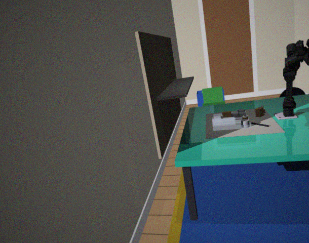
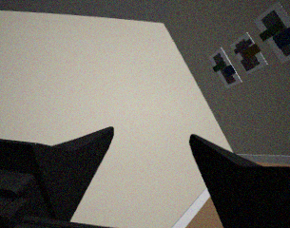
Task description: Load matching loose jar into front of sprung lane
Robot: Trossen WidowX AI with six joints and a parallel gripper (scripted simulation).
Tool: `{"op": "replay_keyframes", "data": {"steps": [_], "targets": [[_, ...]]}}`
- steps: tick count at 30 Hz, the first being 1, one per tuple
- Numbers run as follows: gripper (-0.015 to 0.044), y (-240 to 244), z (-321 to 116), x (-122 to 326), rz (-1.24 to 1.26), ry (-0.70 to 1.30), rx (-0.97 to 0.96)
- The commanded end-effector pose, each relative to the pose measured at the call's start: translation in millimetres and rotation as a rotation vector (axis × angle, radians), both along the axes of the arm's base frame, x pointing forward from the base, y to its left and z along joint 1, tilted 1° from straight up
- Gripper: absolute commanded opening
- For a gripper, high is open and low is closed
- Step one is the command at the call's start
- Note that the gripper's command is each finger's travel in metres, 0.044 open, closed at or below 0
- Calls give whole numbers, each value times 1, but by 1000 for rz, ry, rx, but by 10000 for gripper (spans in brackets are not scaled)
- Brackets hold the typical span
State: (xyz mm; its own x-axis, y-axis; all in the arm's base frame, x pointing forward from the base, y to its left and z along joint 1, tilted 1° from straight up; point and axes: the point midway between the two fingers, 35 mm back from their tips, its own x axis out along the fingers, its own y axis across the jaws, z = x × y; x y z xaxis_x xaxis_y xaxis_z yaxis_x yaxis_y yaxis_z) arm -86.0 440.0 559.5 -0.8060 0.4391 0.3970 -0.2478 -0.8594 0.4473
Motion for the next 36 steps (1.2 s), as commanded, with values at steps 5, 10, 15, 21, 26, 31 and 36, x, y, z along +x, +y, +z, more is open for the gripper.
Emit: {"op": "replay_keyframes", "data": {"steps": [5,10,15,21,26,31,36], "targets": [[440,19,-12,53,-148,41,-98],[440,32,-34,133,-365,107,-234],[440,28,-62,215,-585,183,-367],[440,0,-102,310,-848,284,-525],[440,-42,-140,380,-1064,380,-658],[440,-100,-180,437,-1270,486,-795],[440,-169,-221,477,-1460,607,-940]]}}
